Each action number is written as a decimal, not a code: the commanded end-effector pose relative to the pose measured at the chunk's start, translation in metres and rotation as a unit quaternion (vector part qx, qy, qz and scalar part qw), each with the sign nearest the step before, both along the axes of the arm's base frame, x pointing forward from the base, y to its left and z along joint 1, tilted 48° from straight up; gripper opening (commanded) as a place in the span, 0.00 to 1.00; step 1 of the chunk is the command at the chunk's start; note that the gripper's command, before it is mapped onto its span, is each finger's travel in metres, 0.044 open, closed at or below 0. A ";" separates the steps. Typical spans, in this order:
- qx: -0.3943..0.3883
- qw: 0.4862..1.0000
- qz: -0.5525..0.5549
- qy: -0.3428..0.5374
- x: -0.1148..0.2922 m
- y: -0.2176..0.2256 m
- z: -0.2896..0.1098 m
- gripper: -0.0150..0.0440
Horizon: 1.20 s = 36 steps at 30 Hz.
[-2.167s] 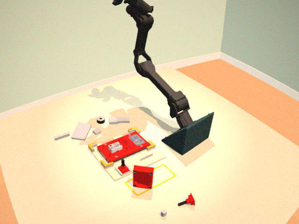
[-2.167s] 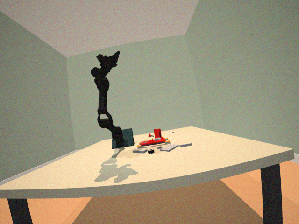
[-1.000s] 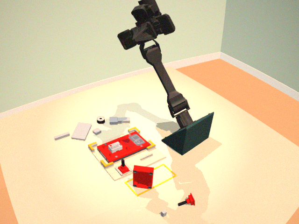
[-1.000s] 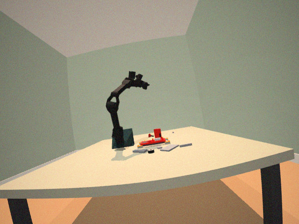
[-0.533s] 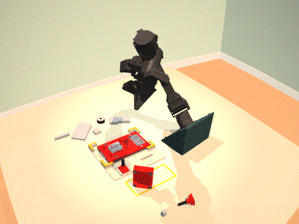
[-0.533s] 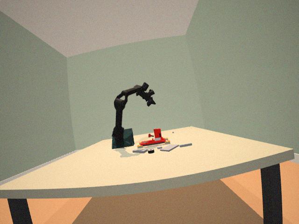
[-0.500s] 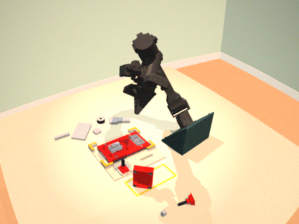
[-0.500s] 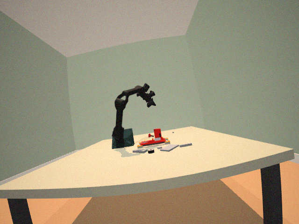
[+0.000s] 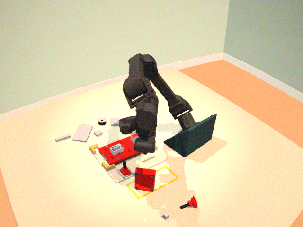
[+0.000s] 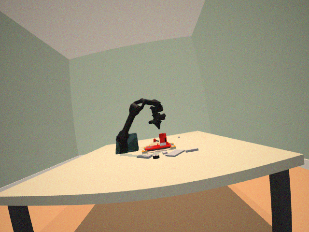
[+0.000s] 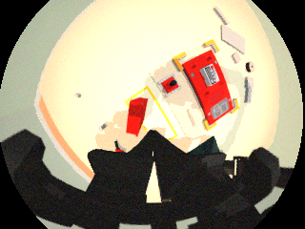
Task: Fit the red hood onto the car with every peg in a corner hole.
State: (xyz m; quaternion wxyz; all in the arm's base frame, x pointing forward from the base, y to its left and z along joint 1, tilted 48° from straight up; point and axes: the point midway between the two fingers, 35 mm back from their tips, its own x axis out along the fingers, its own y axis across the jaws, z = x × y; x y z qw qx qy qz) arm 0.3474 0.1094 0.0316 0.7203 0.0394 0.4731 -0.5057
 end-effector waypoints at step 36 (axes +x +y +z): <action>-0.028 0.998 -0.059 0.010 -0.008 -0.048 -0.042 0.25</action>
